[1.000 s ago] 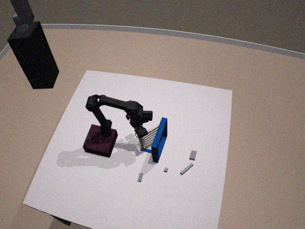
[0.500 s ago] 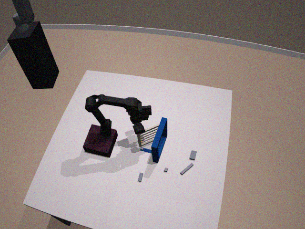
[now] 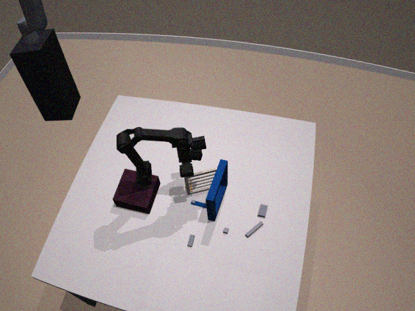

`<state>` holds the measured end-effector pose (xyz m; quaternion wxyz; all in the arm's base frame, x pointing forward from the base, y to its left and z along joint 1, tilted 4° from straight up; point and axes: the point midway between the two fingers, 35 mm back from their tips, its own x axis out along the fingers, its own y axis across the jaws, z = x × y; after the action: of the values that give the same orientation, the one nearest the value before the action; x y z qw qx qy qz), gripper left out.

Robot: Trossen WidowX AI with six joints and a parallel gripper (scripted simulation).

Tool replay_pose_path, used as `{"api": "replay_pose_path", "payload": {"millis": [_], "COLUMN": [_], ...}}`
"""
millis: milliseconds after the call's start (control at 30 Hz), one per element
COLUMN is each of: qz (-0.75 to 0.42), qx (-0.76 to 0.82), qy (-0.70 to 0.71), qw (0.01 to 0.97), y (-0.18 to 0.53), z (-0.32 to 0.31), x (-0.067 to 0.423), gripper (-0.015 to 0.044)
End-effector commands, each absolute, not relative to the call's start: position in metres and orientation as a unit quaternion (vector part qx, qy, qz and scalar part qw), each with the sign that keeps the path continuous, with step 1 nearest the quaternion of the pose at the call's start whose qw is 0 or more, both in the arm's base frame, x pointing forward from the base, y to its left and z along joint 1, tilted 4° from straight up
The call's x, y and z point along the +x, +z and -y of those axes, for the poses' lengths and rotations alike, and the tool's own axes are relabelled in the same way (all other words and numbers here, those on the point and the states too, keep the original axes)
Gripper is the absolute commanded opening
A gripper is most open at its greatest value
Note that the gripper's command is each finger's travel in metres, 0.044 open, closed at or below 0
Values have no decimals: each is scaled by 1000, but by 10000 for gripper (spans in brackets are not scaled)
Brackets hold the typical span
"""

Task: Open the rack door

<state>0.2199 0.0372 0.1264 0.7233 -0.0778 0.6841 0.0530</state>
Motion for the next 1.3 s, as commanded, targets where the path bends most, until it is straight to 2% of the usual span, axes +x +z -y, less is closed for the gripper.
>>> {"api": "replay_pose_path", "payload": {"millis": [0, 1267], "qz": [-685, -666], "qx": [-52, 144], "qy": [20, -160], "qw": [727, 715], "y": [126, 125], "z": [-42, -118], "x": [222, 248], "gripper": [26, 26]}}
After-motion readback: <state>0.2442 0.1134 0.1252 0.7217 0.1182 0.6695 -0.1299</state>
